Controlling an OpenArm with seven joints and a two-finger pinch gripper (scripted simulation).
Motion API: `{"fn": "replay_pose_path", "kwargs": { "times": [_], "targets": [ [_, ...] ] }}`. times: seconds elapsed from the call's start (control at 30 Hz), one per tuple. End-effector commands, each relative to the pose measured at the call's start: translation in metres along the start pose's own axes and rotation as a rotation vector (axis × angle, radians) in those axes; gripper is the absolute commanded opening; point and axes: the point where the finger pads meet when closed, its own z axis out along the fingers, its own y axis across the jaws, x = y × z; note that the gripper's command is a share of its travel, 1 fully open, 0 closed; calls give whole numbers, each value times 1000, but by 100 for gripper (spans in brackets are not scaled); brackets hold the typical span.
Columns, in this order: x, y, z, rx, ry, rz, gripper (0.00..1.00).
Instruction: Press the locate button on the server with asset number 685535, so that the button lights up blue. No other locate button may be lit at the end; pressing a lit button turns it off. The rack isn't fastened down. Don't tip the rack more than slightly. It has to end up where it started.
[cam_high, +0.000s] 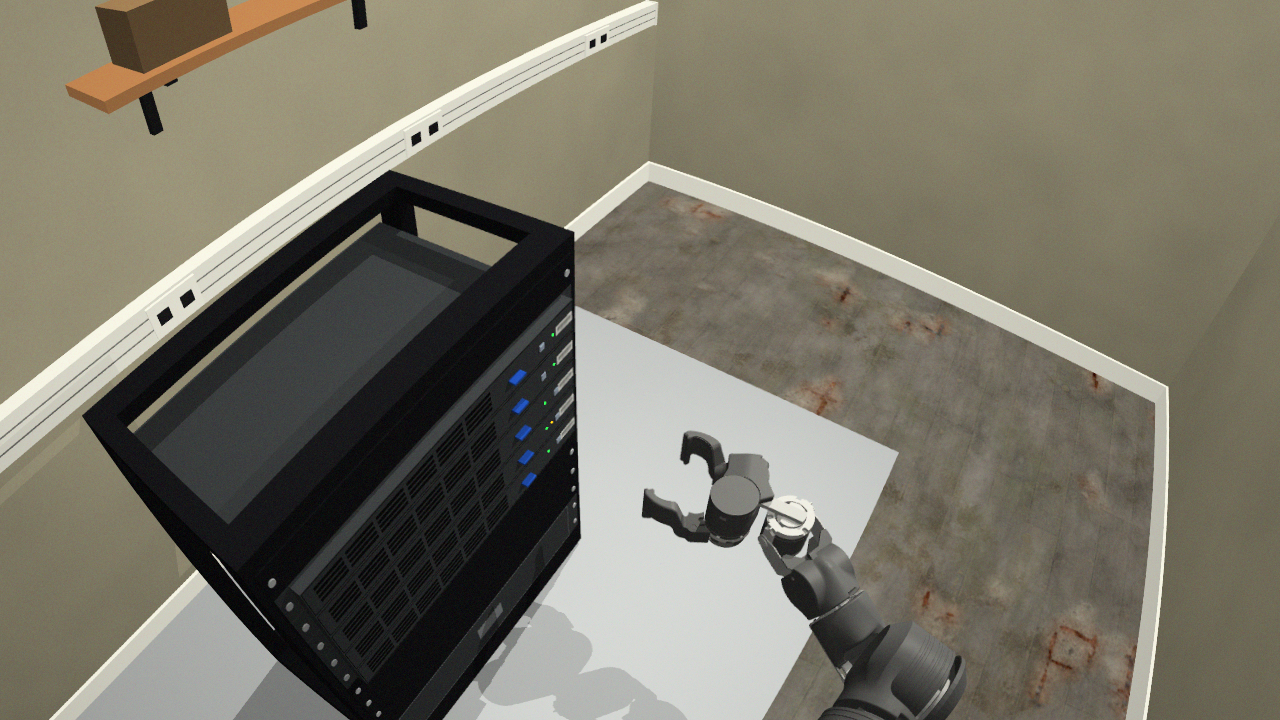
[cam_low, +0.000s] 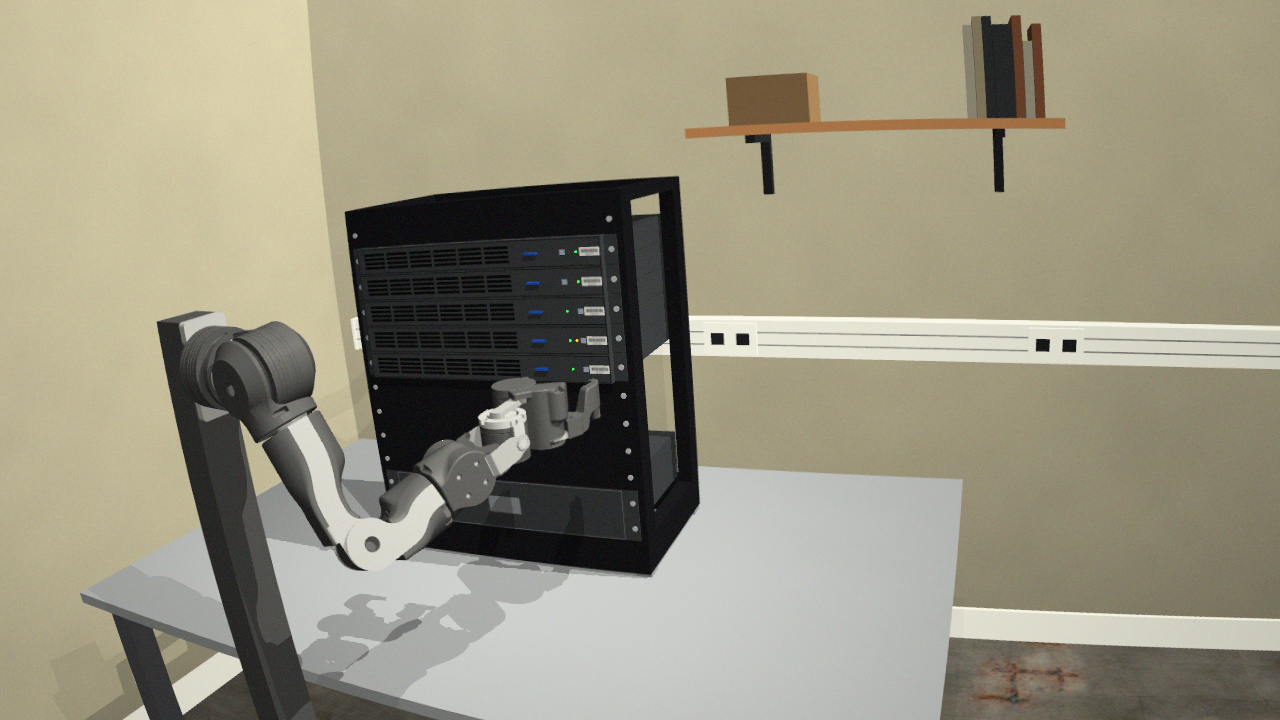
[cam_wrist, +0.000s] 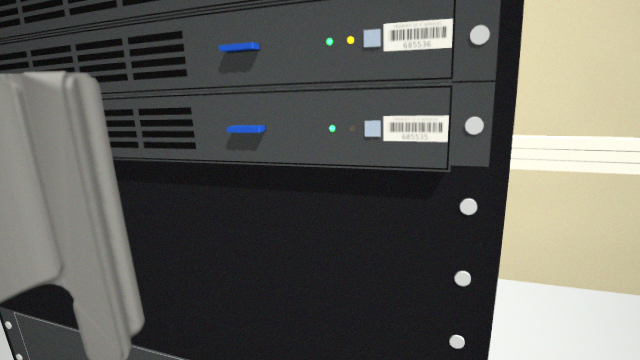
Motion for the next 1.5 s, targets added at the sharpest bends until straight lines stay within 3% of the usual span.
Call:
{"fn": "replay_pose_path", "kwargs": {
  "times": [0.0, 0.2, 0.57, 1.0, 1.07, 1.47],
  "targets": [
    [2, 0, 0, -1, 3, -5, 60],
    [1, 0, 2, -8, -12, -46, 60],
    [-1, 2, 6, -32, -59, -194, 60],
    [-1, 4, 12, -80, -126, -559, 60],
    [-1, 4, 12, -80, -126, -559, 60],
    [3, 1, 13, -97, -130, -965, 60]
  ]
}}
